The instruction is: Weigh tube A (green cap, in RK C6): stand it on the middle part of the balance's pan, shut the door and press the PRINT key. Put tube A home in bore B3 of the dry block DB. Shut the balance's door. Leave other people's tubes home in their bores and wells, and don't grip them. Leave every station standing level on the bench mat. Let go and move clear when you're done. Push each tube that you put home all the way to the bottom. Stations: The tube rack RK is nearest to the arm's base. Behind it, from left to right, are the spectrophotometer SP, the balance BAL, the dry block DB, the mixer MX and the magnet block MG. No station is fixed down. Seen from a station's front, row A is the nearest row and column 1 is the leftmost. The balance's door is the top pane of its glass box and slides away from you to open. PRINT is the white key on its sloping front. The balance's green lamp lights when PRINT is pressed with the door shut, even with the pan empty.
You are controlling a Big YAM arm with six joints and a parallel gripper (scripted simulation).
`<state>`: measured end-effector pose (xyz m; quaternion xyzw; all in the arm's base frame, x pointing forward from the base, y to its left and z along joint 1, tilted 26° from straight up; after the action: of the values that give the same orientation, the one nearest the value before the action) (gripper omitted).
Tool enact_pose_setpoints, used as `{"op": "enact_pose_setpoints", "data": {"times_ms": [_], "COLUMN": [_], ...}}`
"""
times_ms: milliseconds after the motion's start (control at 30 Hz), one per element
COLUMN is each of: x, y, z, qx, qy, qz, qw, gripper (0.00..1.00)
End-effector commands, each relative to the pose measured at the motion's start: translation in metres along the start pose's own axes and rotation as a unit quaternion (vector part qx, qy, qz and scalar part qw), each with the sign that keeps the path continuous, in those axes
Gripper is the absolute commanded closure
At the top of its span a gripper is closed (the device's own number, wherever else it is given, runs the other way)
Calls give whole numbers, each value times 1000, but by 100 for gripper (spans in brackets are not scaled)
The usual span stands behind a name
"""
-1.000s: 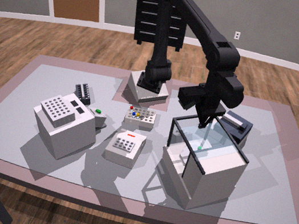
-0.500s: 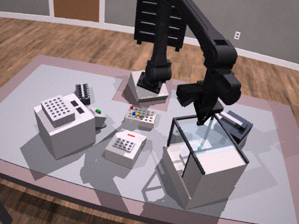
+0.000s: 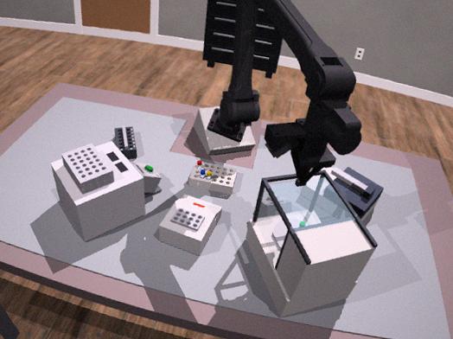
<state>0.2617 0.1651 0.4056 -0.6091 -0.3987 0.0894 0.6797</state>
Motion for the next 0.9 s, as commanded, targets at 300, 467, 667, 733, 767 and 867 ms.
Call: {"op": "enact_pose_setpoints", "data": {"times_ms": [300, 467, 667, 733, 767, 867], "x": [-11, -16, -19, -19, -19, -19], "y": [-7, -7, -7, -7, -7, -7], "z": [5, 6, 6, 6, 6, 6], "qx": [-3, -3, -2, -2, -2, -2], "qy": [2, 2, 2, 2, 2, 2], "qz": [-12, -12, -5, -5, -5, -5], "qw": [1000, 1000, 1000, 1000, 1000, 1000], "gripper": [94, 94, 94, 94, 94, 94]}}
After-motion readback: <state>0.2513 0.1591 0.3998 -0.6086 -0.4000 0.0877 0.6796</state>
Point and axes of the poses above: the point where the finger pads meet when closed, its own y axis out along the fingers, its own x axis across the jaws, z = x × y, the point moved 7 cm from there along -y, back along the fingers, and after that the axes turned 11 degrees about -y, right-handed, at the moved point
